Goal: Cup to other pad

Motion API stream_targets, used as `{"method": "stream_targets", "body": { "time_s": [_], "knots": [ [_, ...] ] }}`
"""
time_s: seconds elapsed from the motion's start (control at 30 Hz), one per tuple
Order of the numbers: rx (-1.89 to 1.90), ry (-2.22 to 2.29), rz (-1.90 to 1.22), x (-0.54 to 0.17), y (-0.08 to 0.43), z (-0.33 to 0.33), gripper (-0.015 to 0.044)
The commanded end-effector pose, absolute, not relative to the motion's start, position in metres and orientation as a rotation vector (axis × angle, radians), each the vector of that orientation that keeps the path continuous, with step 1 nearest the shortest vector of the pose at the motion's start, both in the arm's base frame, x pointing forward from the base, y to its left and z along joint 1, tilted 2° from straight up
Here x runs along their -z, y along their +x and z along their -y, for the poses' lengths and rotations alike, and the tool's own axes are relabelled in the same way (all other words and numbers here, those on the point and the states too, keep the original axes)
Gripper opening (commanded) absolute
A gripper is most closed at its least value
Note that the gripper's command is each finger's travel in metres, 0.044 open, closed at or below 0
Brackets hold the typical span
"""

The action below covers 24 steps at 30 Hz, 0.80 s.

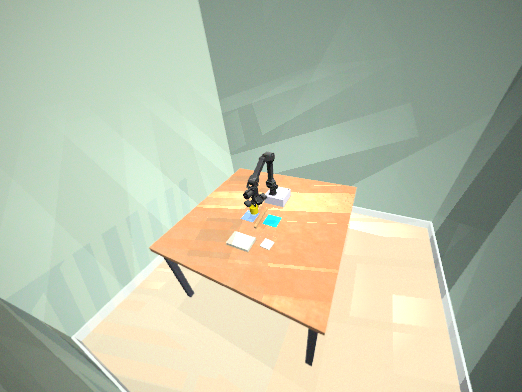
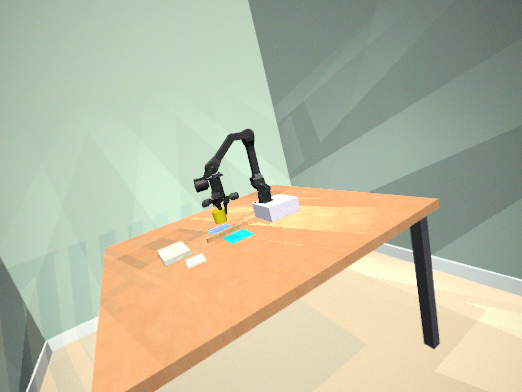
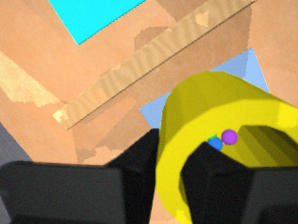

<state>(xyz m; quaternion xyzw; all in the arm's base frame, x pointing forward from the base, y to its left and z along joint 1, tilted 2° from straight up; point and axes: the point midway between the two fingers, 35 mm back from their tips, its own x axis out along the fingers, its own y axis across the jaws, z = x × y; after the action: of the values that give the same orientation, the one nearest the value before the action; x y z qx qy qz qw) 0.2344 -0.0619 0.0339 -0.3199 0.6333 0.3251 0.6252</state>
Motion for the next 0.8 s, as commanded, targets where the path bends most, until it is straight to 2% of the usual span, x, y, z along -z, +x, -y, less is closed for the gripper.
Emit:
{"method": "stream_targets", "body": {
  "time_s": [0.0,0.77],
  "knots": [
    [-0.749,-0.729,-1.450,-0.034,0.234,0.054,0.0000],
    [-0.752,-0.726,-1.447,-0.036,0.237,0.013,0.0000]
  ]
}}
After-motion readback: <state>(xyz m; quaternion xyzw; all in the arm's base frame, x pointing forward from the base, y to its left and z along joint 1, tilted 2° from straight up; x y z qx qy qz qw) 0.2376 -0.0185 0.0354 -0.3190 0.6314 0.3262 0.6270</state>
